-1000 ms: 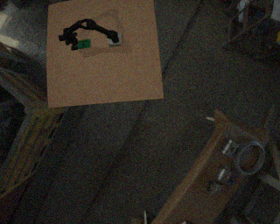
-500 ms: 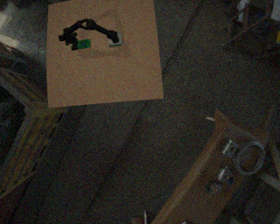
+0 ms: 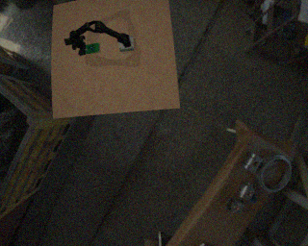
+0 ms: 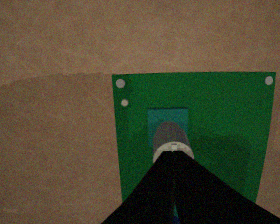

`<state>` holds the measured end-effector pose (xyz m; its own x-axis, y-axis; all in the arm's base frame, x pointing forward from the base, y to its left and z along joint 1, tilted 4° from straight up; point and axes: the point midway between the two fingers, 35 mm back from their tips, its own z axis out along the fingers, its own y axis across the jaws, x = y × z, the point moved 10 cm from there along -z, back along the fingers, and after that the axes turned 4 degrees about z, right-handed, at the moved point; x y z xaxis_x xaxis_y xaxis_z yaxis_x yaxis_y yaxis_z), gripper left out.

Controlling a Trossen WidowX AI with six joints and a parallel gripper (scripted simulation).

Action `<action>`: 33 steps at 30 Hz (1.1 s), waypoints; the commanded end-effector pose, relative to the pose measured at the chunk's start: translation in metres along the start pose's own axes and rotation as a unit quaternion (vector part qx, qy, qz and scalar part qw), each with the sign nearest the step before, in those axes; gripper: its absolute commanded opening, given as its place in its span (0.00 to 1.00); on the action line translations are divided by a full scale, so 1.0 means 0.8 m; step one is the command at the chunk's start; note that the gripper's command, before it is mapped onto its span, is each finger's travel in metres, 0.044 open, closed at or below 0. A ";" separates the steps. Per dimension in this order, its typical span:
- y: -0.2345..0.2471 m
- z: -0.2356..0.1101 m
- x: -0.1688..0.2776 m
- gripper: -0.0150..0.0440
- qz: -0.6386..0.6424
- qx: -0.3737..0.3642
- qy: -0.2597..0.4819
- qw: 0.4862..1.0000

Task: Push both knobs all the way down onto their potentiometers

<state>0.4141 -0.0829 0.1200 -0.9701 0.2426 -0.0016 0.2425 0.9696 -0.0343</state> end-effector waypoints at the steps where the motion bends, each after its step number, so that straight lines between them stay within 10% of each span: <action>1: 0.000 0.037 -0.006 0.25 -0.001 0.003 0.016 1.000; 33: 0.000 -0.007 -0.009 0.25 -0.001 0.003 0.016 1.000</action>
<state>0.4189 -0.0838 0.1291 -0.9700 0.2425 0.0179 0.2418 0.9697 -0.0346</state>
